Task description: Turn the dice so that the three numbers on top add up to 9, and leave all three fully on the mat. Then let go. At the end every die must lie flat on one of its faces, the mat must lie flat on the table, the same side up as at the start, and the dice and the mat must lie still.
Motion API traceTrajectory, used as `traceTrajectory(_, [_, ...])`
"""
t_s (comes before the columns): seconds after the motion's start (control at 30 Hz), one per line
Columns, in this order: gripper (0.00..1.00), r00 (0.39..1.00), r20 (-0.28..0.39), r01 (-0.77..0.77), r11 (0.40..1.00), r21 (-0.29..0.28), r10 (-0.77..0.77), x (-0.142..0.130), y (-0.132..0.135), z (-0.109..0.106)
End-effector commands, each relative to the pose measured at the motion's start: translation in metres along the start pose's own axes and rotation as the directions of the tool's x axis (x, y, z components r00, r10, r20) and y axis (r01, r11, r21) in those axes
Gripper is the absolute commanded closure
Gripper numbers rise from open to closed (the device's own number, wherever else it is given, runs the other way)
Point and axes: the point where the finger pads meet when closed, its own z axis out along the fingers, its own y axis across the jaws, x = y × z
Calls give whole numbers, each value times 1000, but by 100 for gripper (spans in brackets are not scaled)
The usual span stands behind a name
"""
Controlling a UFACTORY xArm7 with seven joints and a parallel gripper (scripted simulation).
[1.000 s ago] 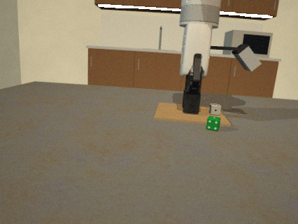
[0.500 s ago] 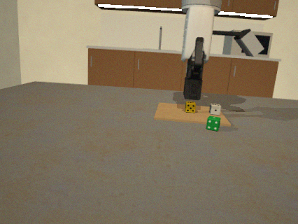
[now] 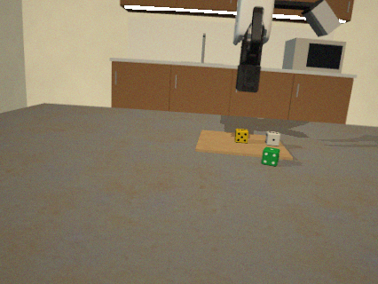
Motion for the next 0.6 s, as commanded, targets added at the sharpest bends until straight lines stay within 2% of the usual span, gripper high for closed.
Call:
traceTrajectory(0.0, [64,1000,-14,-1,1000,13,1,-1,0,-9])
traceTrajectory(0.03, [0,1000,-14,-1,1000,13,1,-1,0,-9])
traceTrajectory(0.57, [0,1000,-14,-1,1000,13,1,-1,0,-9])
